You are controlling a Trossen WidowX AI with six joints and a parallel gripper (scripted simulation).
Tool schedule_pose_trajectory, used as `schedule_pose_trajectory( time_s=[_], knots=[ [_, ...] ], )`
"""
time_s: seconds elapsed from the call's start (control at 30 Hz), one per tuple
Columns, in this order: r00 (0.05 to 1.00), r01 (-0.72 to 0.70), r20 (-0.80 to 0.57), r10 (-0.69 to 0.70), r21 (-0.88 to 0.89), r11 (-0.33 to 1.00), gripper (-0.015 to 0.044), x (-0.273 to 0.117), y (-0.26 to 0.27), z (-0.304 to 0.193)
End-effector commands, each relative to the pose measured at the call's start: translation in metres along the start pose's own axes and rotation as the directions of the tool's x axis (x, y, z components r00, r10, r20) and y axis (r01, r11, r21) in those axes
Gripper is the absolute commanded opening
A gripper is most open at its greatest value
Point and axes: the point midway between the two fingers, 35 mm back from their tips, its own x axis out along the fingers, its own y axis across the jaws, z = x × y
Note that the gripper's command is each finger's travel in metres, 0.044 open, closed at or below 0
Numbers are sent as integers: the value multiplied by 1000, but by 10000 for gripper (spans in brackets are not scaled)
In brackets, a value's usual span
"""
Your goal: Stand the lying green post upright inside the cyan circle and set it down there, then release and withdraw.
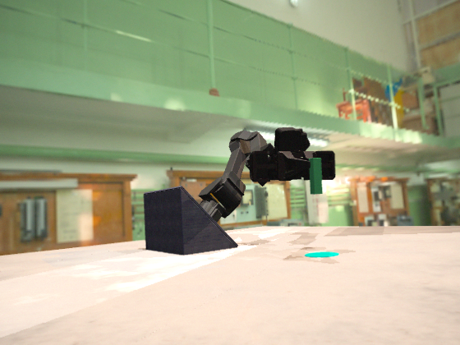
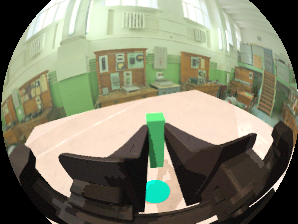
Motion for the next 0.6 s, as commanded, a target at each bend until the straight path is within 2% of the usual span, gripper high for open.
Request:
schedule_pose_trajectory(
  time_s=[0.0,0.57],
  knots=[
    [1000,-4,10,4,11,1000,23,-2,0,0],
    [1000,-3,9,3,13,1000,23,1,0,-8]
  ],
)
